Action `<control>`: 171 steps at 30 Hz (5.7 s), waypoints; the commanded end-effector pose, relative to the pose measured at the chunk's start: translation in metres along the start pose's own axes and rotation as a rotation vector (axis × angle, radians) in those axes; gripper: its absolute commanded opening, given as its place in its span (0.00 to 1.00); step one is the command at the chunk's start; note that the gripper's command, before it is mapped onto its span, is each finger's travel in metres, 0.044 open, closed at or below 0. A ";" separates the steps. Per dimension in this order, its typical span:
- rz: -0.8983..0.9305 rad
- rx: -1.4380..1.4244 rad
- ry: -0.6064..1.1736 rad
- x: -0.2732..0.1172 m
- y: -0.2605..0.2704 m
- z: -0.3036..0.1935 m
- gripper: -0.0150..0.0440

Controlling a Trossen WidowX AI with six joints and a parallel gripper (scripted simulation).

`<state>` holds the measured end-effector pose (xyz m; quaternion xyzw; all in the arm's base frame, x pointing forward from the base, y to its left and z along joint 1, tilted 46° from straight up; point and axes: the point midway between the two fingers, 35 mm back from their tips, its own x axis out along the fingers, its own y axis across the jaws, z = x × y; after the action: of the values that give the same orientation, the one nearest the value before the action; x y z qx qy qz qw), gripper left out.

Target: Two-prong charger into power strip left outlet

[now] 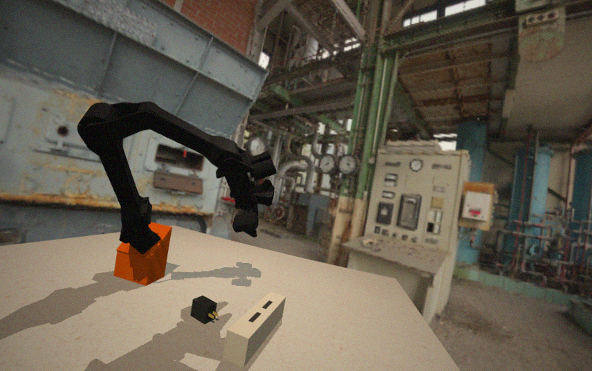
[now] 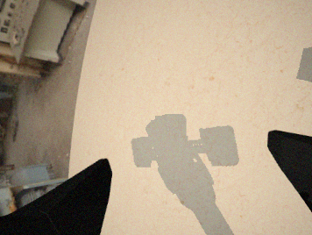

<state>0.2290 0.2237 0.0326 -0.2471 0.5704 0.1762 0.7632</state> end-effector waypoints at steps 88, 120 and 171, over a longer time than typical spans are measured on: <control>-0.695 0.553 0.284 0.028 -0.228 -0.109 0.73; -0.695 0.542 0.293 -0.010 -0.190 -0.093 0.25; -0.677 0.415 0.333 0.053 -0.199 -0.063 0.25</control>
<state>0.3004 0.0234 0.0019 -0.2831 0.5965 -0.2460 0.7096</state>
